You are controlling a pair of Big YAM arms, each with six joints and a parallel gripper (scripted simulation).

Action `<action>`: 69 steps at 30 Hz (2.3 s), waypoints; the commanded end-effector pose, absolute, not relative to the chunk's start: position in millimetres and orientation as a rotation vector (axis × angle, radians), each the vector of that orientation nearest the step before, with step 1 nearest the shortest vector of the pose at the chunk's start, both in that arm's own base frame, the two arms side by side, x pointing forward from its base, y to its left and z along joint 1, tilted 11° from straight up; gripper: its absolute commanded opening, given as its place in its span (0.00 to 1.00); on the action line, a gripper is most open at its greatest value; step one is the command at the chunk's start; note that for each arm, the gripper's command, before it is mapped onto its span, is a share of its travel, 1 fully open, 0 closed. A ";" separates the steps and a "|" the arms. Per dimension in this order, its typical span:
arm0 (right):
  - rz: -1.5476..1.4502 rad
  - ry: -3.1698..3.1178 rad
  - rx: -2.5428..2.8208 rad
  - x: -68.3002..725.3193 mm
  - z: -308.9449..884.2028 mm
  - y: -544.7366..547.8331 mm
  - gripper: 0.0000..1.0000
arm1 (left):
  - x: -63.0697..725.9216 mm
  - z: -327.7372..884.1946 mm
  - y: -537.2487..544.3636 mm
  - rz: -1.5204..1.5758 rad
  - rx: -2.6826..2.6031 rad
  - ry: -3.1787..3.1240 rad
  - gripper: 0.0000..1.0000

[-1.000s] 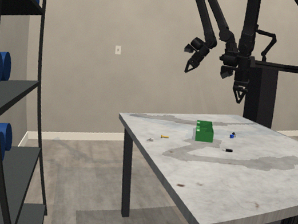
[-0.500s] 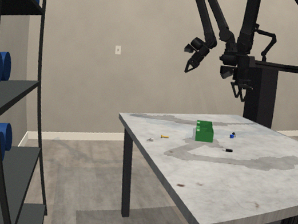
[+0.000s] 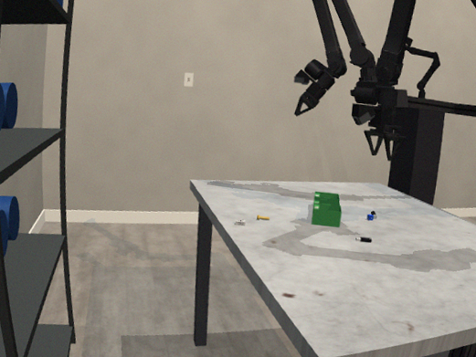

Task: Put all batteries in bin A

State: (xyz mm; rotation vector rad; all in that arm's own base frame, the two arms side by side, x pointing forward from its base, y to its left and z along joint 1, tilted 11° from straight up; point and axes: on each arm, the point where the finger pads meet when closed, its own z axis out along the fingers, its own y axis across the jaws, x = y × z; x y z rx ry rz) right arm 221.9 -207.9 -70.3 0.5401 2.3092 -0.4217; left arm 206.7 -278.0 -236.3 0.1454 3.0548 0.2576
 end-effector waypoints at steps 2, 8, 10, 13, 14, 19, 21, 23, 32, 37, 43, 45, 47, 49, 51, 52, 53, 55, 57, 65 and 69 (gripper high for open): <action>-0.433 2.299 0.535 219.8 -64.5 -208.7 1.00 | 229.3 -259.9 -296.1 0.278 0.384 3.049 1.00; -0.433 2.299 0.535 219.8 -64.5 -208.7 1.00 | 247.4 -280.9 -315.4 0.275 0.615 3.021 1.00; -0.433 2.299 0.535 219.8 -64.5 -208.7 1.00 | 256.6 -291.3 -324.9 0.276 0.696 3.007 1.00; -0.433 2.299 0.535 219.8 -64.5 -208.7 1.00 | 270.4 -306.9 -339.4 0.286 0.761 2.998 1.00; -0.433 2.299 0.535 219.8 -64.5 -208.7 1.00 | 275.0 -312.1 -344.2 0.286 0.761 2.998 1.00; -0.433 2.299 0.535 219.8 -64.5 -208.7 1.00 | 297.9 -338.0 -368.5 0.284 0.760 2.996 1.00; -0.433 2.299 0.535 219.8 -64.5 -208.7 1.00 | 297.9 -338.0 -368.5 0.284 0.760 2.996 1.00; -0.433 2.299 0.535 219.8 -64.5 -208.7 1.00 | 304.0 -348.3 -380.7 0.282 0.772 2.993 1.00; -0.433 2.299 0.535 219.8 -64.5 -208.7 1.00 | 344.5 -390.3 -418.0 0.279 0.759 2.993 1.00; -0.433 2.299 0.535 219.8 -64.5 -208.7 1.00 | 323.8 -396.4 -405.6 0.316 0.785 3.011 1.00; -0.433 2.299 0.535 219.8 -64.5 -208.7 1.00 | 333.7 -394.1 -418.5 0.278 0.772 2.989 1.00; -0.433 2.299 0.535 219.8 -64.5 -208.7 1.00 | 333.9 -394.0 -419.0 0.277 0.772 2.989 1.00; -0.433 2.299 0.535 219.8 -64.5 -208.7 1.00 | 334.1 -394.0 -419.5 0.276 0.771 2.988 1.00; -0.433 2.299 0.535 219.8 -64.5 -208.7 1.00 | 334.3 -393.9 -420.1 0.275 0.771 2.988 1.00; -0.433 2.299 0.535 219.8 -64.5 -208.7 1.00 | 334.5 -393.8 -420.6 0.274 0.771 2.987 1.00; -0.433 2.299 0.535 219.8 -64.5 -208.7 1.00 | 334.6 -393.8 -420.9 0.274 0.771 2.987 1.00; -0.433 2.299 0.535 219.8 -64.5 -208.7 1.00 | 334.7 -393.8 -421.1 0.273 0.771 2.986 1.00; -0.433 2.299 0.535 219.8 -64.5 -208.7 1.00 | 334.7 -393.8 -421.1 0.273 0.771 2.986 1.00; -0.433 2.299 0.535 219.8 -64.5 -208.7 1.00 | 334.8 -393.7 -421.6 0.272 0.771 2.986 1.00; -0.433 2.299 0.535 219.8 -64.5 -208.7 1.00 | 335.6 -393.4 -423.7 0.268 0.770 2.983 1.00; -0.433 2.299 0.535 219.8 -64.5 -208.7 1.00 | 336.0 -393.3 -424.8 0.266 0.769 2.982 1.00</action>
